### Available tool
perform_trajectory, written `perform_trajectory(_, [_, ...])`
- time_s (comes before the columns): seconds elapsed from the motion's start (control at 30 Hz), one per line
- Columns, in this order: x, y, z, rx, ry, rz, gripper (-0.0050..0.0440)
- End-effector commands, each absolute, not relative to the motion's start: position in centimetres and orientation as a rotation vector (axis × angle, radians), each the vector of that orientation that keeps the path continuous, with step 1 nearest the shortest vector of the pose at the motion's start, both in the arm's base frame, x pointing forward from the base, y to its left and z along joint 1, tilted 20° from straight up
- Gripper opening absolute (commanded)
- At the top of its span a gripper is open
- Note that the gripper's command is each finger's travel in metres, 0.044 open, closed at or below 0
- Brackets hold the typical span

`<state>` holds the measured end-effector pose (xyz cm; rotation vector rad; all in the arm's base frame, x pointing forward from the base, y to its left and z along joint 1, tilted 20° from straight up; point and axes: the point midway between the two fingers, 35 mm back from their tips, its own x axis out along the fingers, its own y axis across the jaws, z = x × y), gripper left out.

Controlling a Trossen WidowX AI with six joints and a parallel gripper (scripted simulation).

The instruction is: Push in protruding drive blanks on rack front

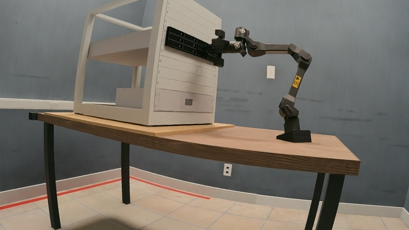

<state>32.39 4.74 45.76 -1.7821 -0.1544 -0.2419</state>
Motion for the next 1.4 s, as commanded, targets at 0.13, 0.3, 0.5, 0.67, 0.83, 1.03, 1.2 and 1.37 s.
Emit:
perform_trajectory(0.13, [32.23,4.45,46.84,-1.771,-0.167,-0.267,-0.0050])
perform_trajectory(0.3, [32.40,4.37,46.89,-1.771,-0.167,-0.267,-0.0050])
perform_trajectory(0.5, [32.46,4.34,46.90,-1.771,-0.167,-0.267,-0.0050])
perform_trajectory(0.67, [32.48,4.34,46.91,-1.771,-0.167,-0.267,-0.0050])
perform_trajectory(0.83, [32.69,4.35,46.96,-1.771,-0.167,-0.267,-0.0050])
perform_trajectory(1.03, [32.75,4.35,46.98,-1.771,-0.167,-0.267,-0.0050])
perform_trajectory(1.2, [32.76,4.35,46.98,-1.771,-0.167,-0.267,-0.0050])
perform_trajectory(1.37, [32.98,4.37,47.03,-1.771,-0.167,-0.267,-0.0050])
